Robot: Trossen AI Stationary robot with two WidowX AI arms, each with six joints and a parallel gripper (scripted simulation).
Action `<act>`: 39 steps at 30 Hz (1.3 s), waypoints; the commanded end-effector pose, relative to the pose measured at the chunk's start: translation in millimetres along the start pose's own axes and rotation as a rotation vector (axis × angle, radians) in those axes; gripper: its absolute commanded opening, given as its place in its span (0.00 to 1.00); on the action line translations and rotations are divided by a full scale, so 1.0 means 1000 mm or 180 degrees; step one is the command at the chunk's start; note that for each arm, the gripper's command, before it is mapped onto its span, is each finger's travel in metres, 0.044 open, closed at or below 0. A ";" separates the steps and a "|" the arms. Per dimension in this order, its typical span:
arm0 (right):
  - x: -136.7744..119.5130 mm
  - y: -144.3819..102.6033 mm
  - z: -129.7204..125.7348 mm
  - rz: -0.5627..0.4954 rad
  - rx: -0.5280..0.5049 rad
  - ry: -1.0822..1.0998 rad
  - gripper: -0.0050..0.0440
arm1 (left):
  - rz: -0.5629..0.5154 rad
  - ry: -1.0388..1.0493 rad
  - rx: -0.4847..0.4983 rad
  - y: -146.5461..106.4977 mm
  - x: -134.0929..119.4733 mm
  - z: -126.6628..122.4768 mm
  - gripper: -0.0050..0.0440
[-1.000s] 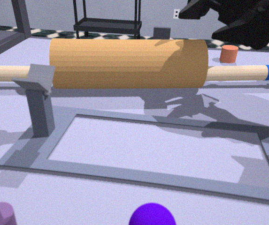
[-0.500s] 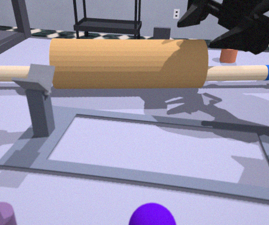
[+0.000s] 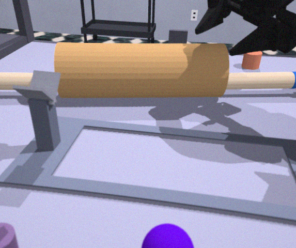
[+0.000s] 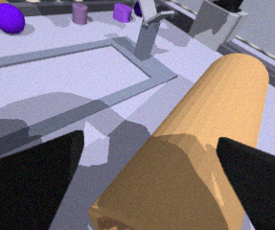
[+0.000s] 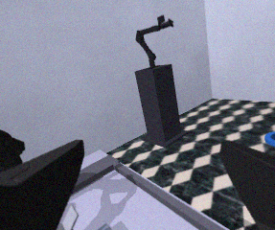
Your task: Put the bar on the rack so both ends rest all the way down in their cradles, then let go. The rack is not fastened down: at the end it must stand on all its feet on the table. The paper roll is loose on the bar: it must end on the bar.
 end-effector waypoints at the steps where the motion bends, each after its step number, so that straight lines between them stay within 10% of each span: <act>1: 0.013 -0.018 0.005 0.0095 0.0137 0.0002 0.92 | 0.0361 -0.0002 -0.0126 -0.009 0.018 -0.006 0.92; 13: 0.022 -0.062 0.006 0.0440 0.0457 -0.0195 0.92 | 0.1318 0.0241 -0.0525 -0.030 0.036 -0.007 0.92; 23: -0.053 -0.099 0.045 0.1488 0.1199 -0.0718 0.92 | 0.1657 0.0692 -0.0565 -0.047 0.029 -0.013 0.92; 39: -0.134 -0.186 0.034 0.3017 0.1792 -0.1515 0.92 | 0.2361 0.1430 -0.0525 -0.058 -0.007 0.013 0.92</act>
Point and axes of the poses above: on each arm, the point midway between the two fingers, 35 mm back from their tips, its own y axis out along the fingers, its own z axis across the jaws, x = y × z, the point moved 3 cm from there along -y, back along the fingers, and after that the axes turned 1 degree about y, right-handed, at the moved point
